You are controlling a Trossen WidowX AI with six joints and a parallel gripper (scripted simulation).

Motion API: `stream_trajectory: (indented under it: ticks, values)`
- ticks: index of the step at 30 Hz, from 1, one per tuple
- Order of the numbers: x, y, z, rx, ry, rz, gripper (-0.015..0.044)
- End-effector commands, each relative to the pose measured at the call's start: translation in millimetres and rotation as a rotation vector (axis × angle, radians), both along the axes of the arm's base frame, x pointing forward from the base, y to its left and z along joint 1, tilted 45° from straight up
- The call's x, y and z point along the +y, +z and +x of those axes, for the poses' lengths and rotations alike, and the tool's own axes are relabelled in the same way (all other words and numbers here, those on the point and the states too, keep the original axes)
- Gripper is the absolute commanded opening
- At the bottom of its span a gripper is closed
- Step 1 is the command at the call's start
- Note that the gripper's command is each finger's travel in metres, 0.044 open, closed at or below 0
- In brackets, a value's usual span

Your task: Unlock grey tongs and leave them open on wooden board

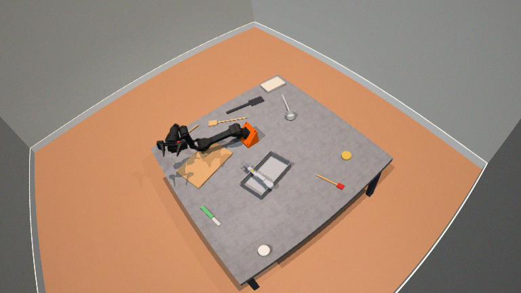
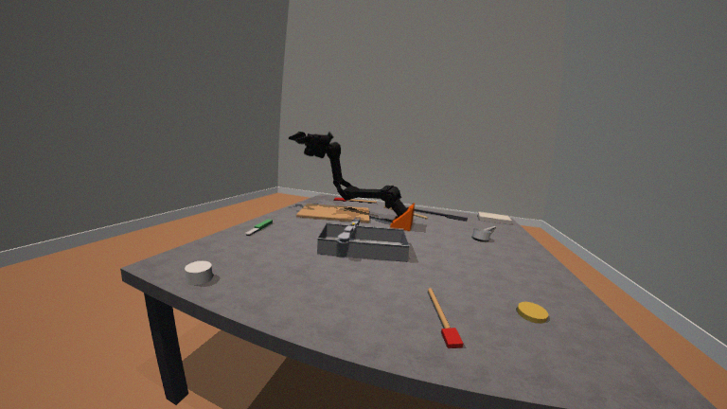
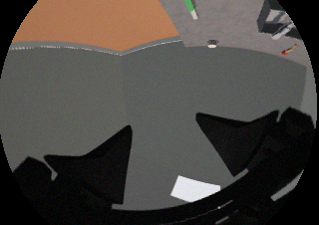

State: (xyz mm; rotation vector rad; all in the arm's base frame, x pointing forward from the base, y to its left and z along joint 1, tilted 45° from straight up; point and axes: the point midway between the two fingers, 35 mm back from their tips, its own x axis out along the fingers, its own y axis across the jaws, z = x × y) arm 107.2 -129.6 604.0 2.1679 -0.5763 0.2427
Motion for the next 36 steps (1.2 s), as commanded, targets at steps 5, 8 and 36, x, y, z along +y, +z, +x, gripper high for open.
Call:
stream_trajectory:
  ticks: [5, 8, 36]
  values:
    - [13.6, 5.5, -0.8, -0.029, -0.028, -0.063, 0.0269]
    - [30.1, 7.8, 2.5, -0.02, -0.05, -0.154, 0.026]
    - [155.5, -4.6, 57.4, 0.164, -0.323, -0.902, 0.026]
